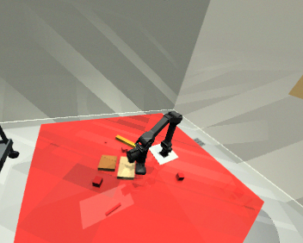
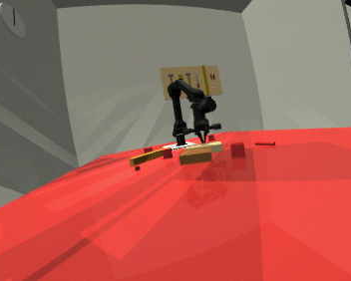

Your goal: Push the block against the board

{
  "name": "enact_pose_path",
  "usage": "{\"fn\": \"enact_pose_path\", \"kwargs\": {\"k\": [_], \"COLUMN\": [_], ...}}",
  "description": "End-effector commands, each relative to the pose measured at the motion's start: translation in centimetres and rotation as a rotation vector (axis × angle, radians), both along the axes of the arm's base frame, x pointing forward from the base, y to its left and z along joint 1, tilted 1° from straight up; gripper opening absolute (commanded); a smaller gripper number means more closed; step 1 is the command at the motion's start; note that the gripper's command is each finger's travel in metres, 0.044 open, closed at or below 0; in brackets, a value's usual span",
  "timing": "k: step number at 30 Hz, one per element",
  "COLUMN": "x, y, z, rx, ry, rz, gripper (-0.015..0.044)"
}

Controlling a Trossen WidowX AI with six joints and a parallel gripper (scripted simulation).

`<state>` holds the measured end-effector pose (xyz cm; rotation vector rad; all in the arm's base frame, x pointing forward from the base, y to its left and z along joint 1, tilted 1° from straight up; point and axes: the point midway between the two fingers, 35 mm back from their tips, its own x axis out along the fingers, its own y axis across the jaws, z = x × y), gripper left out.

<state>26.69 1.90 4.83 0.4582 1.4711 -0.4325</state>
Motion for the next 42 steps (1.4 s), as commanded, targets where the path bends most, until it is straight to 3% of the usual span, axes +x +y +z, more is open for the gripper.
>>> {"fn": "enact_pose_path", "kwargs": {"k": [1, 25, 42], "x": [0.0, 2.7, 0.8], "y": [-0.1, -1.8, -0.4], "z": [-0.6, -0.4, -0.5], "rx": [-0.001, -0.003, -0.001], "ry": [0.002, 0.000, 0.002], "rz": [-0.006, -0.006, -0.006], "gripper": [0.0000, 0.0000, 0.0000]}}
